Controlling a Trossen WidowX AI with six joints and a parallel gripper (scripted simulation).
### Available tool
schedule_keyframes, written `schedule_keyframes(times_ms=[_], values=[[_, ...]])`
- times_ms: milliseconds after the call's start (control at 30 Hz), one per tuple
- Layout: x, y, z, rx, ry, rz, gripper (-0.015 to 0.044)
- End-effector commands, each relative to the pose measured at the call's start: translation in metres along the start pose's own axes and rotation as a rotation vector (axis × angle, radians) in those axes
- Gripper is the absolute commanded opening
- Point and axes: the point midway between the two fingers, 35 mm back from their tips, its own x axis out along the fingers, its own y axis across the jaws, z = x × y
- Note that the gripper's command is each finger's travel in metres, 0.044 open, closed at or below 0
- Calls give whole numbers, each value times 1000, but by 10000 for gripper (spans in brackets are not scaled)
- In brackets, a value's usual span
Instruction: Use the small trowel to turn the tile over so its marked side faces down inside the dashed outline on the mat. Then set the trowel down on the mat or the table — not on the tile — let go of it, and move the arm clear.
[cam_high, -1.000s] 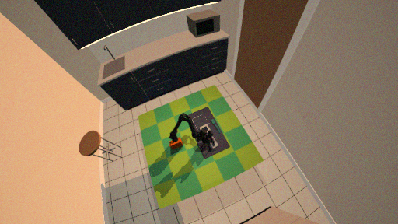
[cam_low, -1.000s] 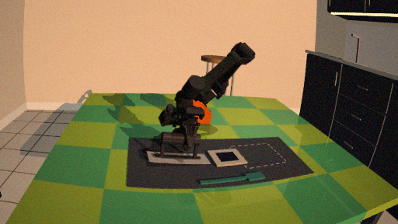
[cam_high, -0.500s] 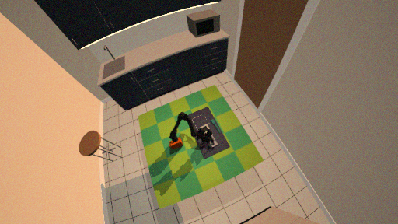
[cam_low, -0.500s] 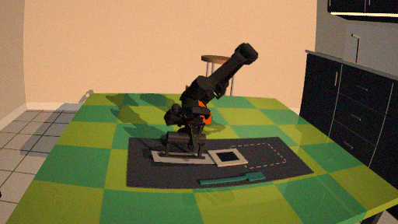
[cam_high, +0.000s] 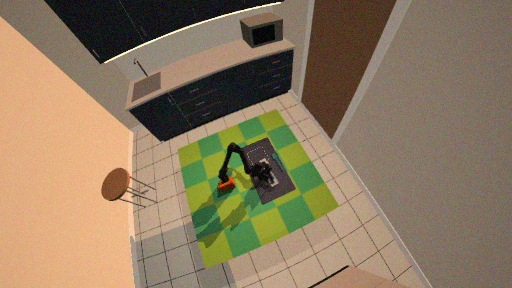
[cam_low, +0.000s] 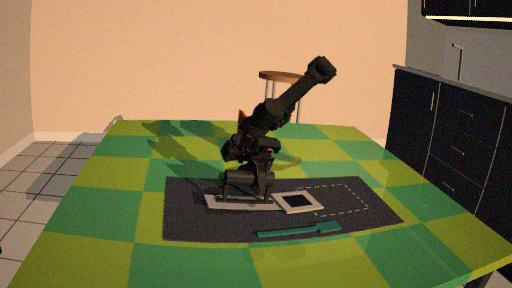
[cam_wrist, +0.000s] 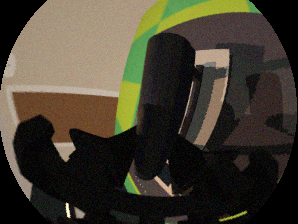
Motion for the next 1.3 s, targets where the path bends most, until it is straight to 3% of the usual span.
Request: schedule_keyframes(times_ms=[0,533,1267], values=[[0,1,-10,-1,10,2,0],[-16,20,-8,78,77,2,0],[-42,50,-44,79,77,1,0]])
